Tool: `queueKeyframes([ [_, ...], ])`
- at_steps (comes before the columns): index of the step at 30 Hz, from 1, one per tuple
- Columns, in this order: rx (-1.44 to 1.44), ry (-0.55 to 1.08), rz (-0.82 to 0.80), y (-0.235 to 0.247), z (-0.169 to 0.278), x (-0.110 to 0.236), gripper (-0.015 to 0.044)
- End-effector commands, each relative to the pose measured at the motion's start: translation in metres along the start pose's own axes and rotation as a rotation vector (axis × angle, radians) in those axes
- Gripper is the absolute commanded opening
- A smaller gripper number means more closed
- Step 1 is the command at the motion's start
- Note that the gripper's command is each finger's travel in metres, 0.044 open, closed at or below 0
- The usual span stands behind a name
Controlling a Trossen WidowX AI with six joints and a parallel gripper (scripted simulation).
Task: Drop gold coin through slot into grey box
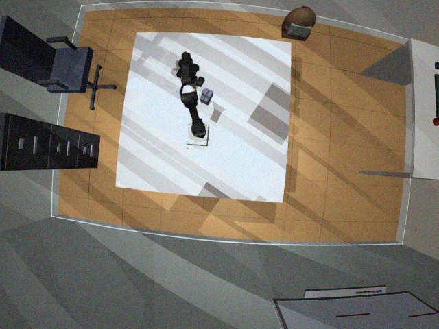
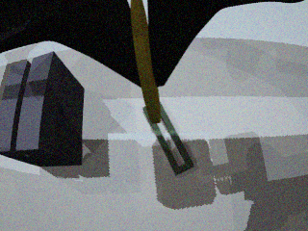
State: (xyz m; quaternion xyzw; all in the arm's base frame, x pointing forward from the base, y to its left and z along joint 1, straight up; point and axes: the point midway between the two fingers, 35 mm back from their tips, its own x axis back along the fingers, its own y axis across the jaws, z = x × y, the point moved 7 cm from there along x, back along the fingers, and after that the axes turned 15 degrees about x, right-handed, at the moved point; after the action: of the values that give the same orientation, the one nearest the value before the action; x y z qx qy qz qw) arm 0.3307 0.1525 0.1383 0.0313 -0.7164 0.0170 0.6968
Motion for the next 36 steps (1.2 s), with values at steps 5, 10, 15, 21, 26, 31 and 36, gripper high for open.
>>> queueKeyframes([
  [5,-0.003,-0.002,0.003,-0.021,0.006,0.002,0.0000],
  [10,-0.003,-0.001,0.004,-0.033,0.011,0.002,0.0000],
  [15,-0.003,-0.001,0.005,-0.045,0.016,0.003,0.0000],
  [21,-0.003,0.000,0.006,-0.059,0.022,0.003,0.0000],
  [26,-0.003,0.000,0.007,-0.071,0.028,0.002,0.0000],
  [31,-0.003,0.000,0.008,-0.082,0.035,0.002,0.0000],
  [36,-0.003,0.001,0.009,-0.092,0.042,0.001,0.0000],
])
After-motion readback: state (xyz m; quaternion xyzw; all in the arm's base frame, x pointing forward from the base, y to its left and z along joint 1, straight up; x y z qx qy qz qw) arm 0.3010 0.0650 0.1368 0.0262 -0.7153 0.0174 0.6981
